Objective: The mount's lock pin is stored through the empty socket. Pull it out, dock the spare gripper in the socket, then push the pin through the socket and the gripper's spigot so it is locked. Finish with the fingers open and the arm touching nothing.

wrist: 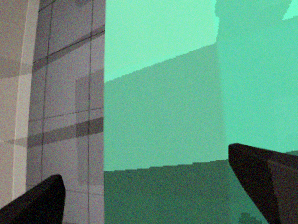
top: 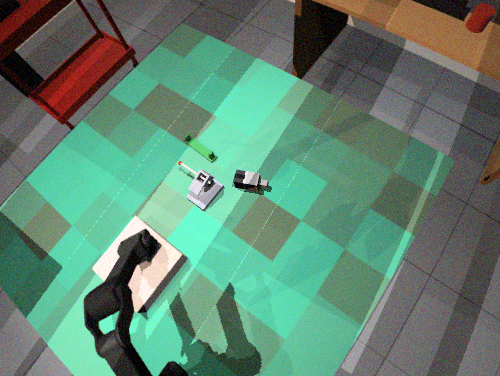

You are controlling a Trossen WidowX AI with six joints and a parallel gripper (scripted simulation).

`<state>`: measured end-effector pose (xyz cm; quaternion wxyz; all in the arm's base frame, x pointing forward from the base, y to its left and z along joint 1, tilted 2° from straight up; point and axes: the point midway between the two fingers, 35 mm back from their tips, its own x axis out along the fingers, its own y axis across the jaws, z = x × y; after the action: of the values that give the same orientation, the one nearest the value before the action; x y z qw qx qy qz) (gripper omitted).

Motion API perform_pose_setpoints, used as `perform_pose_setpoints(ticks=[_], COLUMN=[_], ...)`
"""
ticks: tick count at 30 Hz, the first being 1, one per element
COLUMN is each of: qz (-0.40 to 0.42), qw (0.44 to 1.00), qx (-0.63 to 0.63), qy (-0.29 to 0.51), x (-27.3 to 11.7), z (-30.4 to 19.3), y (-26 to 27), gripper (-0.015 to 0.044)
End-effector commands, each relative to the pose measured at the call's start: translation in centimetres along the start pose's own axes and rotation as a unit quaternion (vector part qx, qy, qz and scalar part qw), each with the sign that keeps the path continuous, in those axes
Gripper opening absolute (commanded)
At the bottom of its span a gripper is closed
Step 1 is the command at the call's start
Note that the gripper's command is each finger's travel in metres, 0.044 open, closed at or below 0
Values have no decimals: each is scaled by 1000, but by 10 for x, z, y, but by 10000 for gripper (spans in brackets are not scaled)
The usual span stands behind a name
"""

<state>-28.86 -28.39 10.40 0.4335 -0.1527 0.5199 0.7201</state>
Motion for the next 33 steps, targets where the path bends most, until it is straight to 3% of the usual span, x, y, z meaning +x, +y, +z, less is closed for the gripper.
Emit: perform_pose_setpoints(ticks=[1, 4, 10, 16, 24, 33], qz=[-1, -8, 14, 52, 119, 209], qw=[1000, 998, 961, 879, 706, 440], qx=[-3, -59, -260, -450, -670, -848], qy=[3, 37, 97, 147, 193, 210], x=[-2, -27, -79, -128, -186, -238], z=[-1, -12, -26, -28, -14, 24], y=[-2, -32, -76, -123, -190, -265], gripper=[374, 300, 300, 300, 300, 300])
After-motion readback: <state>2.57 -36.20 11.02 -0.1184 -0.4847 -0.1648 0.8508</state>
